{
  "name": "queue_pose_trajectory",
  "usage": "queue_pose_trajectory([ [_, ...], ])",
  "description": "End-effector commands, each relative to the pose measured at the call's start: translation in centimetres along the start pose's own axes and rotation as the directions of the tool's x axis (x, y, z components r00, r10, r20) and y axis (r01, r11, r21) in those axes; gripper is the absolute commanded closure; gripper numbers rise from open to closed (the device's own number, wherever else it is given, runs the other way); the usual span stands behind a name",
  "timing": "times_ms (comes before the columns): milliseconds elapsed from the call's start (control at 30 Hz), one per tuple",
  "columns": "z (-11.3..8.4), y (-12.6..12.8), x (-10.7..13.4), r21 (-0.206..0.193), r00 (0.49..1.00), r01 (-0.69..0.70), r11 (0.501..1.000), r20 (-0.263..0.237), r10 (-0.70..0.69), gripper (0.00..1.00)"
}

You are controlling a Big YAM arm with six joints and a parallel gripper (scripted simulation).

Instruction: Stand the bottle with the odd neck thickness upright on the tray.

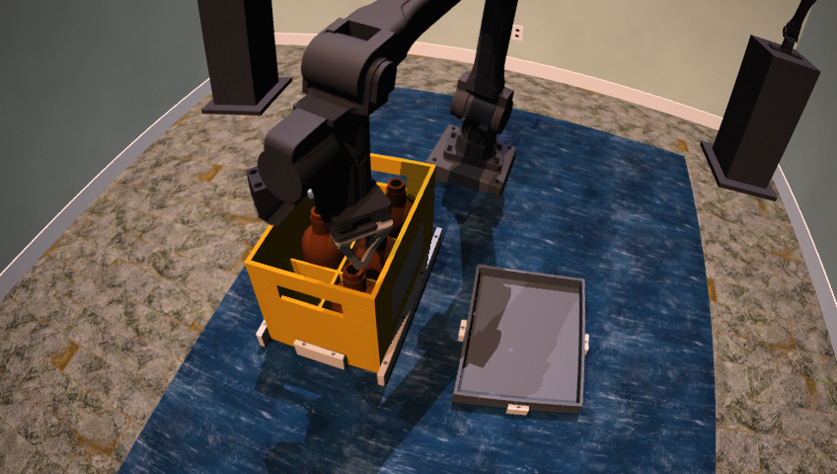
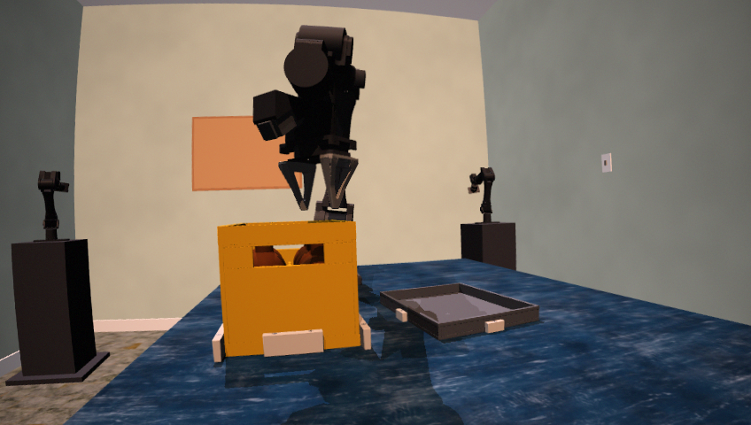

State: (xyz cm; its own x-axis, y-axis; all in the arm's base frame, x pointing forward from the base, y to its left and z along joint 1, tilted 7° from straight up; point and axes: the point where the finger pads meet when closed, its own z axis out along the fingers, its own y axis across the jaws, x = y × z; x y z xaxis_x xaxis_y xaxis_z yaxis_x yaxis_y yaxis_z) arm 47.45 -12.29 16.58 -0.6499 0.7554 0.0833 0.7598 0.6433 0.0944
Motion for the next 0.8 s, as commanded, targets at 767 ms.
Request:
queue_pose_trajectory([
  [767, 1.41, 0.70, -0.44, -0.004, 1.000, -0.001, 1.000, 0.006, 0.001, 0.39],
])
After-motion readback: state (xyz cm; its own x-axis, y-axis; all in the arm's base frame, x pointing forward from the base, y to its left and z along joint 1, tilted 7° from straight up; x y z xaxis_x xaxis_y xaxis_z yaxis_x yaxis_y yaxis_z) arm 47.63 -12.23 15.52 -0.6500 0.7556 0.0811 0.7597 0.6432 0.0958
